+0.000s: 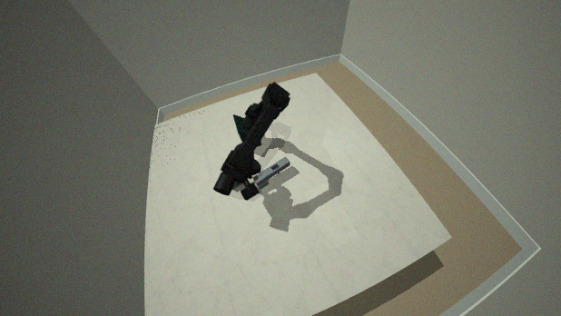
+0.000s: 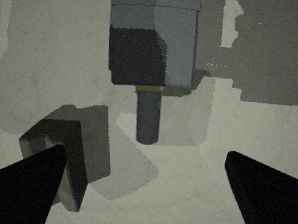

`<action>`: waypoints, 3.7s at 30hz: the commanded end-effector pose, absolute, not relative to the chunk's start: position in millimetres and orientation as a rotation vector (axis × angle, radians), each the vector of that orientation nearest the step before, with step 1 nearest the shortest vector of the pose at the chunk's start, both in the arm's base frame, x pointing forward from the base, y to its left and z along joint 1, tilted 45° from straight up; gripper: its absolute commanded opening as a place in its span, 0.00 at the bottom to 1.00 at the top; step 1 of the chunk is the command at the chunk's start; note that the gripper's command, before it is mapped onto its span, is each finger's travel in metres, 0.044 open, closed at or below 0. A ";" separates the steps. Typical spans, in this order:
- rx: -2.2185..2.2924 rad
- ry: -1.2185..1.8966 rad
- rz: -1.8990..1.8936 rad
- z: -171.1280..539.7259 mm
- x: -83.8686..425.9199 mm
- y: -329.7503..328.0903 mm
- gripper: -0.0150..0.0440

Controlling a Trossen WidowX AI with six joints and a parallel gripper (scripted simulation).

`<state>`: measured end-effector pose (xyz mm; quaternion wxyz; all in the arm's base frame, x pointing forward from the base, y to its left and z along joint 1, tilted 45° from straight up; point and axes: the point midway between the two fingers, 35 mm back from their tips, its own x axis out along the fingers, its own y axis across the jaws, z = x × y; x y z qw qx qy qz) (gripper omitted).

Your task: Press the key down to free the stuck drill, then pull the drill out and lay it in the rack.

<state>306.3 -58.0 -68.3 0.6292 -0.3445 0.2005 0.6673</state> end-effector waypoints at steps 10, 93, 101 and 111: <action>-0.805 0.447 1.532 -70.5 306.8 -56.5 1.00; -0.805 0.445 1.532 -115.6 313.5 -40.3 0.25; -0.805 0.445 1.532 -122.1 316.0 -47.6 0.25; -0.799 0.444 1.539 -122.6 314.6 -43.5 0.57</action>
